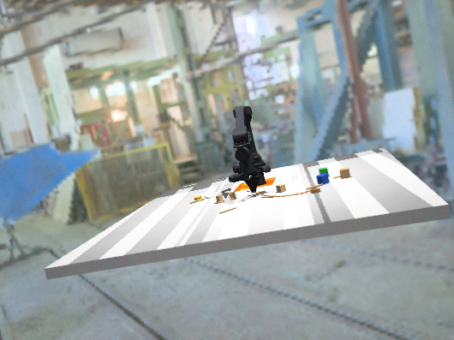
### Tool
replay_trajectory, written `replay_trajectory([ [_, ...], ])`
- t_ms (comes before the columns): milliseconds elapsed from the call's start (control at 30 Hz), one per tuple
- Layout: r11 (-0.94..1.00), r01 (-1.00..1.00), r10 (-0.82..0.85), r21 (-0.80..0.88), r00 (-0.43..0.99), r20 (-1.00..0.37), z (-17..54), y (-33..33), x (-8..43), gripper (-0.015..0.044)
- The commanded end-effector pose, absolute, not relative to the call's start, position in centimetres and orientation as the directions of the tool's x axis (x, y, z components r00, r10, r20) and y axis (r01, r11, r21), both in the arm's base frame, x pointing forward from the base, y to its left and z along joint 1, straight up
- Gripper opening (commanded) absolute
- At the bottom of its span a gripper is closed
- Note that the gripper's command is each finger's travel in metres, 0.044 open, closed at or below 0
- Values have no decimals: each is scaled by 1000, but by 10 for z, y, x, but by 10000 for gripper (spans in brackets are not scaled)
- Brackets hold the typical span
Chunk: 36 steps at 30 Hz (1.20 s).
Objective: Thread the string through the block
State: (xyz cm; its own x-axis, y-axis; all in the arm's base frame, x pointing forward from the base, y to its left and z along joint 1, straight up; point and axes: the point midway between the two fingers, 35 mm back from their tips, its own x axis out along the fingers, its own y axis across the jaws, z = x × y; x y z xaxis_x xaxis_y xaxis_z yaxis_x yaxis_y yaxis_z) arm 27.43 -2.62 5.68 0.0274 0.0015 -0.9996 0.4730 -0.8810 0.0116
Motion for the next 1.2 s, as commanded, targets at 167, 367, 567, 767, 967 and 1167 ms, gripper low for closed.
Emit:
replay_trajectory([
  [167,-881,473,1,14,32,-999,69,-26,275,0],
  [367,-881,473,1,14,32,-999,77,-26,275,0],
  [567,-881,473,1,14,32,-999,85,-26,274,0],
  [767,-881,473,1,14,32,-999,93,-26,274,0],
  [967,-881,473,1,14,32,-999,100,-26,273,0],
  [1167,-881,473,1,13,29,-1000,97,-26,273,0],
])
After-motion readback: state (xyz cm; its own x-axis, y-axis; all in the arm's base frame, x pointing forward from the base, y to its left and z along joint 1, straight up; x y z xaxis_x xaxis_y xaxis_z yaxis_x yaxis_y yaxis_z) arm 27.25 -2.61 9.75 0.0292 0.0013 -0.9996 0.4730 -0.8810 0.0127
